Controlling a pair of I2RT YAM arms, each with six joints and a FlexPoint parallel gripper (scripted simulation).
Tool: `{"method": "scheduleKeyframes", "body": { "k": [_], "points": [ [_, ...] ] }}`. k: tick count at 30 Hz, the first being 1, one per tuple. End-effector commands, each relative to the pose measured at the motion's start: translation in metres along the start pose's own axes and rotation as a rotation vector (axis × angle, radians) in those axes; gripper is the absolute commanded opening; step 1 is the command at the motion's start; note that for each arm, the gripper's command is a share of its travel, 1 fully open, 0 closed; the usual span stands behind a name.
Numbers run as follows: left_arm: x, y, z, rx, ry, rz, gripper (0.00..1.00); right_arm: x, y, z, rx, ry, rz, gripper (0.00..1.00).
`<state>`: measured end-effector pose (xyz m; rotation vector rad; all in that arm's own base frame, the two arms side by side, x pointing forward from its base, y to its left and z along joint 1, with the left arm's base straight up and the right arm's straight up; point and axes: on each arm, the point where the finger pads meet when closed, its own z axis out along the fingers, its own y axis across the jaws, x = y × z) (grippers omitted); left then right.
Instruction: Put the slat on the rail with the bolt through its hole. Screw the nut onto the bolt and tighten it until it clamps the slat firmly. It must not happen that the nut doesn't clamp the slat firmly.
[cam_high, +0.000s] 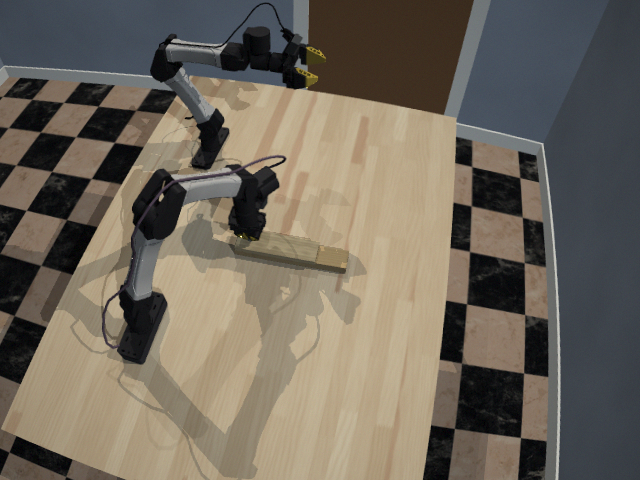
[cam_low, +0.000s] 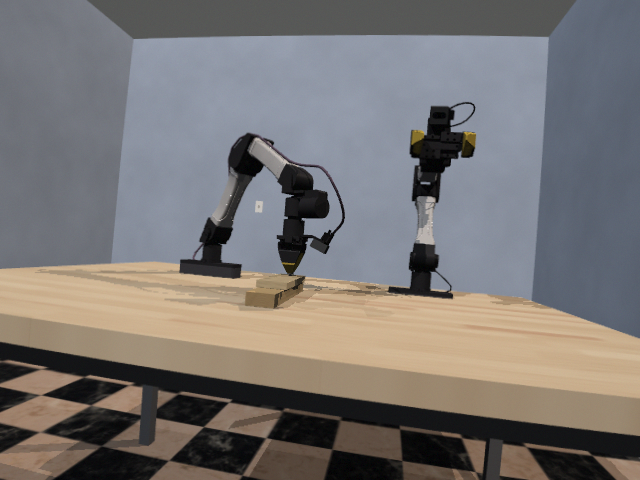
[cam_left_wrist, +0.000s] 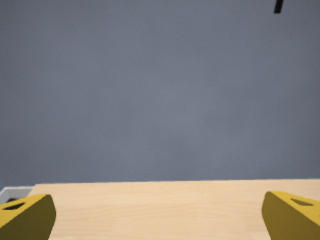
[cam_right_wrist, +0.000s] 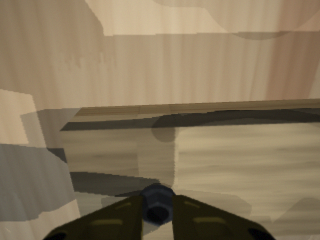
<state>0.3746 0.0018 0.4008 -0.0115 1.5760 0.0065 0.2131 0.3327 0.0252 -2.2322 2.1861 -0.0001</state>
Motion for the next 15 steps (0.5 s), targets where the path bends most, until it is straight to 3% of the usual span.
{"method": "scheduleKeyframes", "body": {
  "k": [1, 15],
  "points": [
    [-0.0075, -0.0007, -0.0019, 0.002, -0.02, 0.002, 1.0, -0.002, -0.001, 0.0031, -0.009, 0.013, 0.222, 0.14],
    [-0.0075, -0.0007, -0.0019, 0.002, -0.02, 0.002, 1.0, -0.0019, -0.001, 0.0032, -0.007, 0.018, 0.701, 0.14]
  ]
}}
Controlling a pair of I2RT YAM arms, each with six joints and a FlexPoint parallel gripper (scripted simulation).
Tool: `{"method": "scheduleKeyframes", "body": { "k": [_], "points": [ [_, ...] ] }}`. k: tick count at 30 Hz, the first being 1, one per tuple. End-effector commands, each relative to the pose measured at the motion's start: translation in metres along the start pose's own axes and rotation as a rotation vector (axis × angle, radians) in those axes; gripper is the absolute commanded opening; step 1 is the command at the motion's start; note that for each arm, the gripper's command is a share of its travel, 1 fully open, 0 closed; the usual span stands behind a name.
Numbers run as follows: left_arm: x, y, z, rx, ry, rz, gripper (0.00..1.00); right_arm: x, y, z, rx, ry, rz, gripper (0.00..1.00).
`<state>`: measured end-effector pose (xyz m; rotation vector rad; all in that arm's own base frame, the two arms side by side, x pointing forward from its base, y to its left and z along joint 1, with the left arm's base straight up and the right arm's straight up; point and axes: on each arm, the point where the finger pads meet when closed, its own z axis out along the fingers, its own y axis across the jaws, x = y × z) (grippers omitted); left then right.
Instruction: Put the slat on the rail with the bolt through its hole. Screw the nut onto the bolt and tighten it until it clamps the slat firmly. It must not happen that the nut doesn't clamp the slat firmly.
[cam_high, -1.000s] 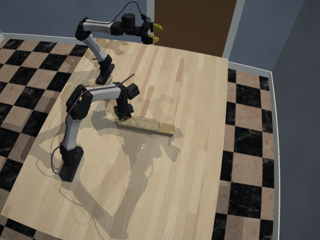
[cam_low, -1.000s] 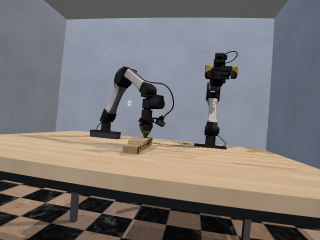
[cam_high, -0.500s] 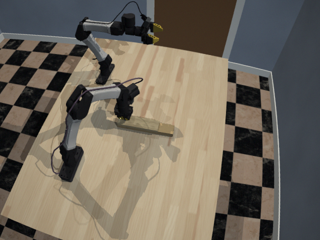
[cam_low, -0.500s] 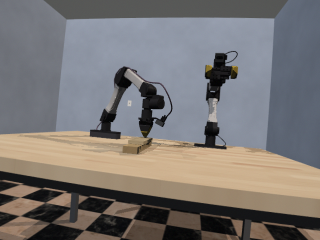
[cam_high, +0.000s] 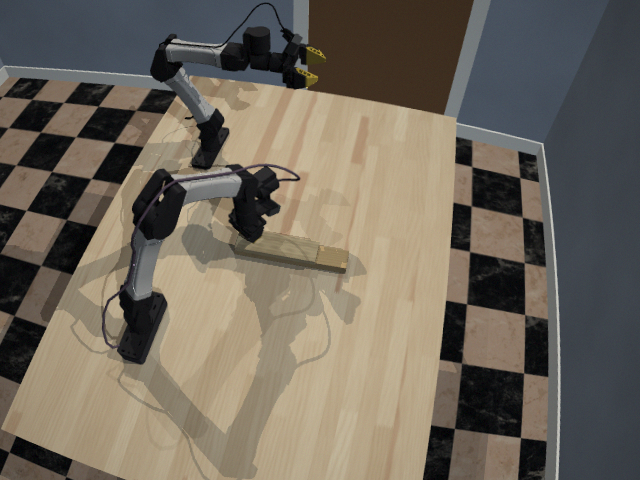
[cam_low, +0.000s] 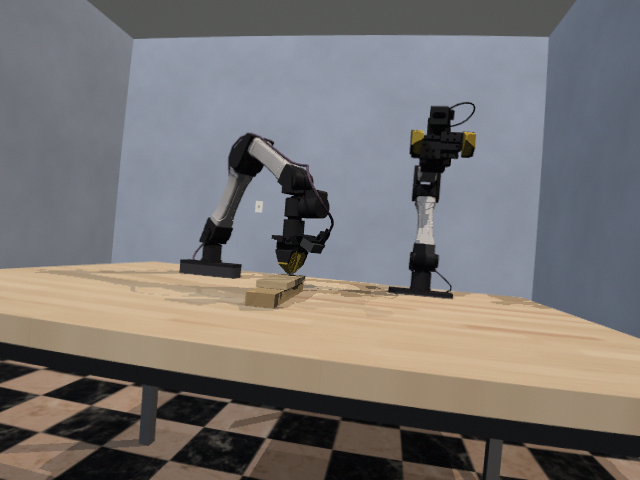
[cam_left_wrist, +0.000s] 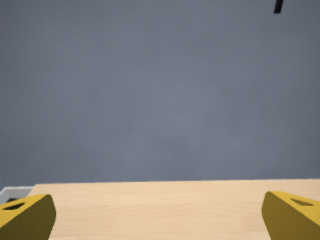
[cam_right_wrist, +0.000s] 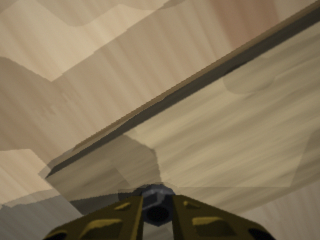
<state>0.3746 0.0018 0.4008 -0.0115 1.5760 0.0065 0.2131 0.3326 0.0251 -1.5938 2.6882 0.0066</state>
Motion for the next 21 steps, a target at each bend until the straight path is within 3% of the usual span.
{"method": "scheduleKeyframes", "body": {
  "k": [1, 21],
  "points": [
    [-0.0075, -0.0007, -0.0019, 0.002, -0.02, 0.002, 1.0, -0.0022, 0.0001, 0.0031, -0.001, 0.019, 0.22, 0.14],
    [-0.0075, -0.0007, -0.0019, 0.002, -0.02, 0.002, 1.0, -0.0022, 0.0007, 0.0032, 0.003, 0.027, 0.939, 0.14]
  ]
}}
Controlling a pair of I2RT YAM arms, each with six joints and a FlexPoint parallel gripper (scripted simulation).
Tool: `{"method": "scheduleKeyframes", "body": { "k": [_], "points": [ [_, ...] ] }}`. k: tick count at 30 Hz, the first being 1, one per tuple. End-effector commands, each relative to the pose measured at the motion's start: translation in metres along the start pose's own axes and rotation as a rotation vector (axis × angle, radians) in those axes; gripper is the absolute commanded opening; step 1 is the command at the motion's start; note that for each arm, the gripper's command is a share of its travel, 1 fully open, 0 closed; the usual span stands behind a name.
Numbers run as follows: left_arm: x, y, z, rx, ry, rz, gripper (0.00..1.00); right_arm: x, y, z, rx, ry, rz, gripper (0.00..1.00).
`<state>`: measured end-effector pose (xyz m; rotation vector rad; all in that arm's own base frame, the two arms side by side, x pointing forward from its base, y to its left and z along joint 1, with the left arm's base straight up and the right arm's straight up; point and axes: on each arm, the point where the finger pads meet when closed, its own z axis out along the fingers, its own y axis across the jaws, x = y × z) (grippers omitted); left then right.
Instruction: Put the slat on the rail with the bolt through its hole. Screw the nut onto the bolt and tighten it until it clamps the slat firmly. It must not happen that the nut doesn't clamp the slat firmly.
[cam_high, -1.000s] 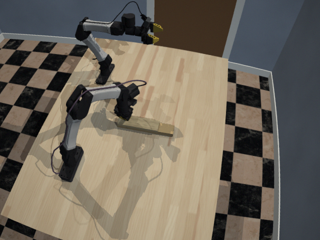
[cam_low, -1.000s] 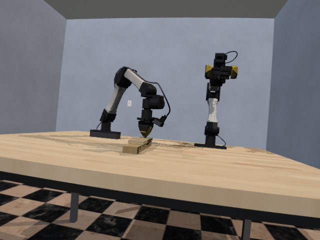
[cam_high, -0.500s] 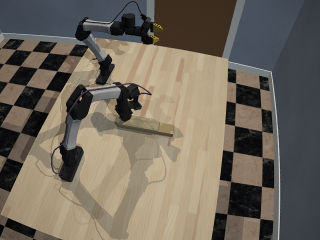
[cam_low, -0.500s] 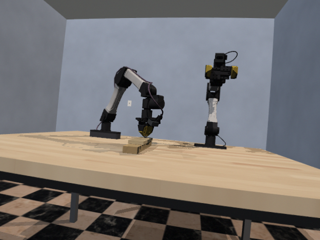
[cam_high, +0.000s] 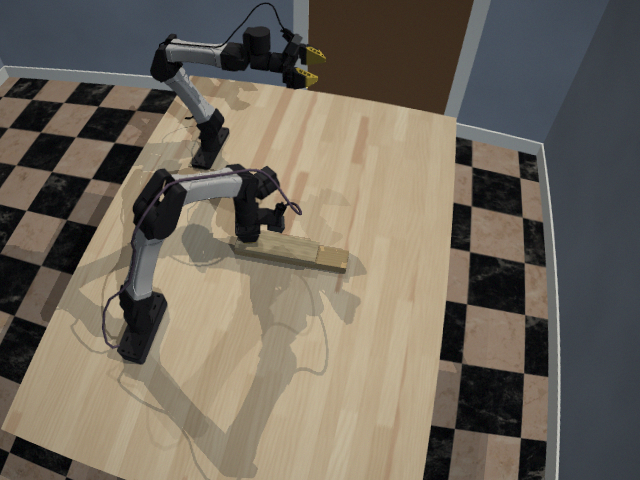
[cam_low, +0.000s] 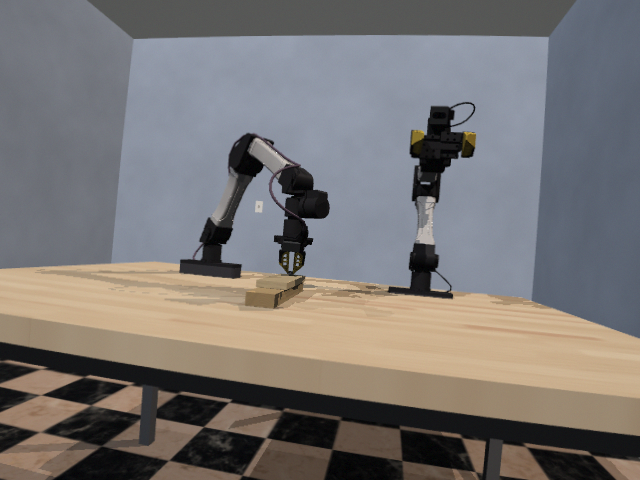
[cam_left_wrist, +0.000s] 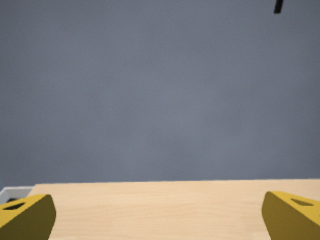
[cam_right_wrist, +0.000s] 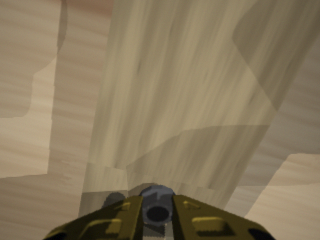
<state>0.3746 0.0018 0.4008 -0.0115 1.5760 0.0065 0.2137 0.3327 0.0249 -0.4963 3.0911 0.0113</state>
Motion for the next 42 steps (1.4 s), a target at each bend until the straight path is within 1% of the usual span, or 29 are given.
{"method": "scheduleKeyframes", "body": {
  "k": [1, 3, 5, 20, 22, 30, 32, 42],
  "points": [
    [-0.0075, -0.0007, -0.0019, 0.002, -0.02, 0.002, 1.0, -0.0005, 0.0022, 0.003, 0.01, 0.02, 0.228, 0.14],
    [-0.0075, -0.0007, -0.0019, 0.002, -0.02, 0.002, 1.0, -0.0005, 0.0022, 0.003, 0.011, 0.02, 0.307, 0.14],
    [-0.0075, -0.0007, -0.0019, 0.002, -0.02, 0.002, 1.0, -0.0005, 0.0022, 0.003, 0.011, 0.02, 0.307, 0.14],
    [-0.0075, -0.0007, -0.0019, 0.002, -0.02, 0.002, 1.0, -0.0004, 0.0022, 0.0032, 0.021, 0.02, 0.907, 0.14],
    [-0.0075, -0.0007, -0.0019, 0.002, -0.02, 0.002, 1.0, -0.0004, 0.0022, 0.0032, 0.021, 0.02, 0.907, 0.14],
    [-0.0075, -0.0007, -0.0019, 0.002, -0.02, 0.002, 1.0, -0.0004, 0.0022, 0.0032, 0.027, 0.019, 1.22, 0.14],
    [-0.0075, -0.0007, -0.0019, 0.002, -0.02, 0.002, 1.0, -0.0004, 0.0022, 0.0032, 0.028, 0.018, 1.246, 0.14],
    [-0.0075, -0.0007, -0.0019, 0.002, -0.02, 0.002, 1.0, -0.0004, 0.0022, 0.0032, 0.028, 0.018, 1.246, 0.14]
  ]
}}
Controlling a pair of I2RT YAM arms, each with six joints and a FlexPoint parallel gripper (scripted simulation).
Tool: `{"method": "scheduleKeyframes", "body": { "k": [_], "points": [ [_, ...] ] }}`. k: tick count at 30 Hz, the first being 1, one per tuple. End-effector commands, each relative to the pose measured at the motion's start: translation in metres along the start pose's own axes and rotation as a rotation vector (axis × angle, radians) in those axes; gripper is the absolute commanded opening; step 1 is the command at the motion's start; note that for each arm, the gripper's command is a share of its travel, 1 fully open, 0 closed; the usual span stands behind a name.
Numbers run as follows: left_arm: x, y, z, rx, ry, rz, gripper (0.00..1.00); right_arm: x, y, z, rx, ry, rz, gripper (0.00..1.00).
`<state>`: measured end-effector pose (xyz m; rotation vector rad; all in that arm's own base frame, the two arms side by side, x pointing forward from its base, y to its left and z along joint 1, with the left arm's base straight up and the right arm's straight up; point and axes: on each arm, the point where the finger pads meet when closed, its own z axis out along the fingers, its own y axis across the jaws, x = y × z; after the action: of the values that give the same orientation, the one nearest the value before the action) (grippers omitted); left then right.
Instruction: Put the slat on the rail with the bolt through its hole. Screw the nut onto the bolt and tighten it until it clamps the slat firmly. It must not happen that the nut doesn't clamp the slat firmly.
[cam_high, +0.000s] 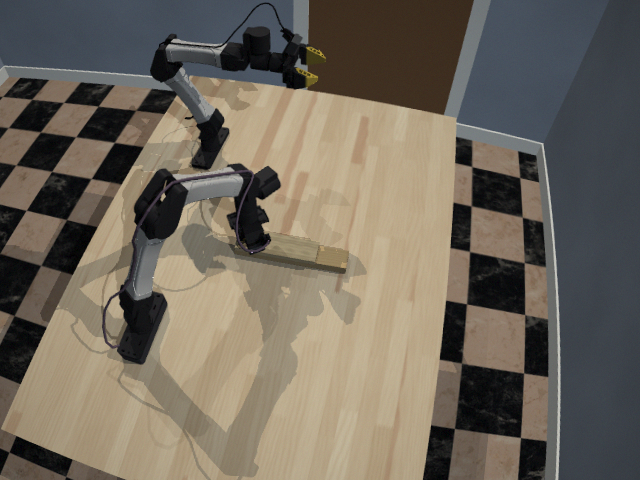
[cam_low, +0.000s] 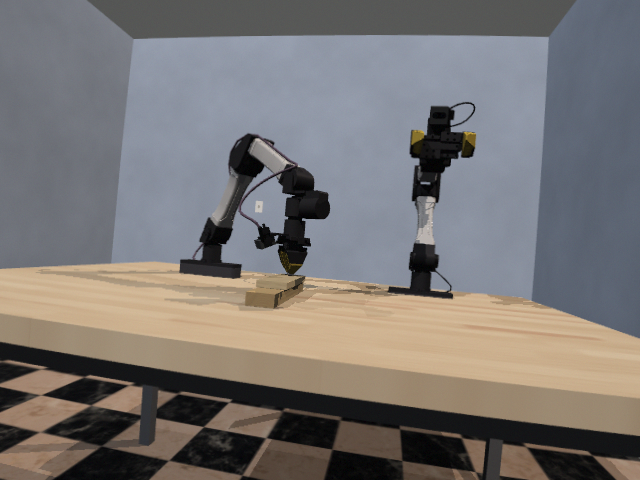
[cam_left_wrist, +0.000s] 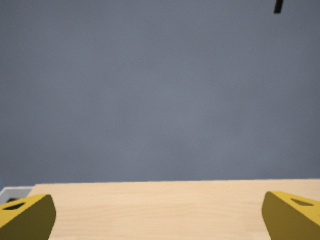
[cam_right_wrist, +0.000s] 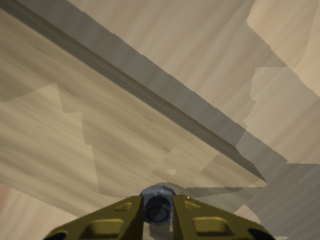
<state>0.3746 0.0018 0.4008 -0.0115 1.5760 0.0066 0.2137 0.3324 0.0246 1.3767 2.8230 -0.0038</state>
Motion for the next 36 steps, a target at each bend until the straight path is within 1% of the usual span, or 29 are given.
{"method": "scheduleKeyframes", "body": {
  "k": [1, 10, 11, 21, 23, 36],
  "points": [
    [-0.0075, -0.0007, -0.0019, 0.002, -0.02, 0.002, 1.0, 0.0022, 0.0013, 0.0029, 0.016, 0.002, 0.021, 0.14],
    [-0.0075, -0.0007, -0.0019, 0.002, -0.02, 0.002, 1.0, 0.0022, 0.0013, 0.0029, 0.016, 0.002, 0.017, 0.14],
    [-0.0075, -0.0007, -0.0019, 0.002, -0.02, 0.002, 1.0, 0.0021, 0.0025, -0.0031, -0.009, 0.004, 0.012, 0.14],
    [-0.0075, -0.0007, -0.0019, 0.002, -0.02, 0.002, 1.0, 0.002, 0.0023, -0.0024, -0.006, 0.004, 0.012, 0.14],
    [-0.0075, -0.0007, -0.0019, 0.002, -0.02, 0.002, 1.0, 0.002, 0.0023, -0.0044, -0.015, 0.004, 0.009, 0.36],
    [-0.0075, -0.0007, -0.0019, 0.002, -0.02, 0.002, 1.0, 0.001, 0.0009, -0.0016, -0.005, 0.001, 0.01, 0.36]
  ]
}}
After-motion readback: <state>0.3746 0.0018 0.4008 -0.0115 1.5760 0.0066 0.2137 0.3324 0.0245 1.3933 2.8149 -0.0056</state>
